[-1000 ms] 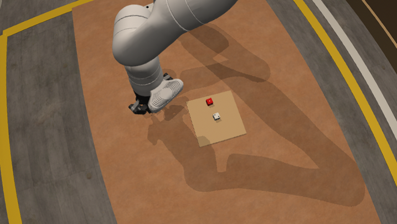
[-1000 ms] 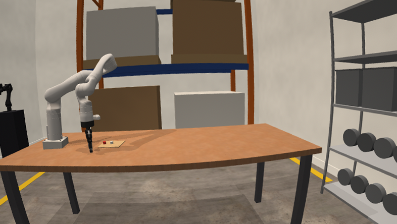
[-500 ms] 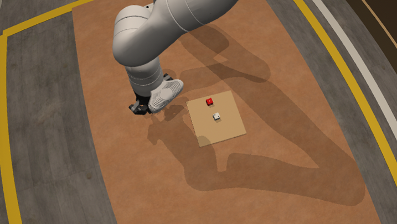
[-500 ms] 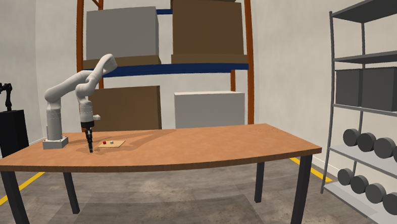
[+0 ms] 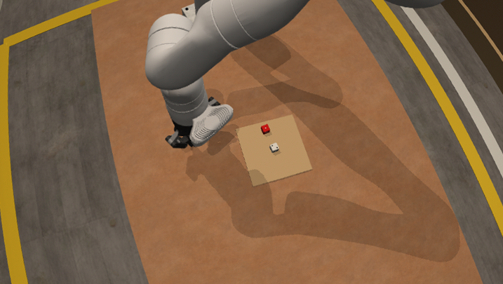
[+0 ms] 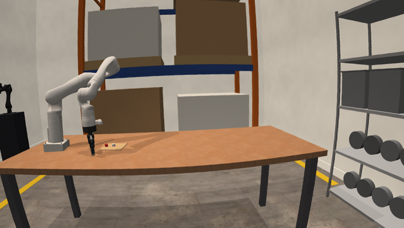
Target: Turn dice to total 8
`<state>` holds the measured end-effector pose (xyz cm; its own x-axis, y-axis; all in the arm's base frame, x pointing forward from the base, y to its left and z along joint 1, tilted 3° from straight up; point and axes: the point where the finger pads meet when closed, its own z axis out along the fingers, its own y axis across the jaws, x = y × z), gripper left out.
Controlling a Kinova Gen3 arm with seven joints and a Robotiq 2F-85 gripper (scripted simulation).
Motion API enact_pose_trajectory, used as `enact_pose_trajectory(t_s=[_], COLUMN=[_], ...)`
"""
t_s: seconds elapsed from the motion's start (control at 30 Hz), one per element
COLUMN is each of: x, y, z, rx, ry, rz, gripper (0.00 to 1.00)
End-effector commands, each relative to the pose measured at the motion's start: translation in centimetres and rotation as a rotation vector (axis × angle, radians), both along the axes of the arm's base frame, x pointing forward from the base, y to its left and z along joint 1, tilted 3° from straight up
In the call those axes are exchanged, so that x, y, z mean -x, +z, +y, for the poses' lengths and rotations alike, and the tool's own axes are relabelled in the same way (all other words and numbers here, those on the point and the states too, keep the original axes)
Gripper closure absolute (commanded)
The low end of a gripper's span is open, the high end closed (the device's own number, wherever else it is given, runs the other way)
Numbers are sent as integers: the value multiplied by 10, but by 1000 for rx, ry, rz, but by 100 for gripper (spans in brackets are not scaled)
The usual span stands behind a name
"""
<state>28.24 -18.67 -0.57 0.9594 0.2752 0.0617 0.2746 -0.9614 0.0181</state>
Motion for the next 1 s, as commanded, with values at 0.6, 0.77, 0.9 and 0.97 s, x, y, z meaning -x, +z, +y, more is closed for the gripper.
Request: enact_pose_trajectory(t_s=[0.6,0.77,0.9,0.97], x=[2,2,2,2], y=[-6,-6,-6,-6], z=[-1,-1,-1,-1], rx=[0,0,0,0], ry=[-3,-3,-3,-3], rz=[5,5,5,5], gripper=[69,69,69,69])
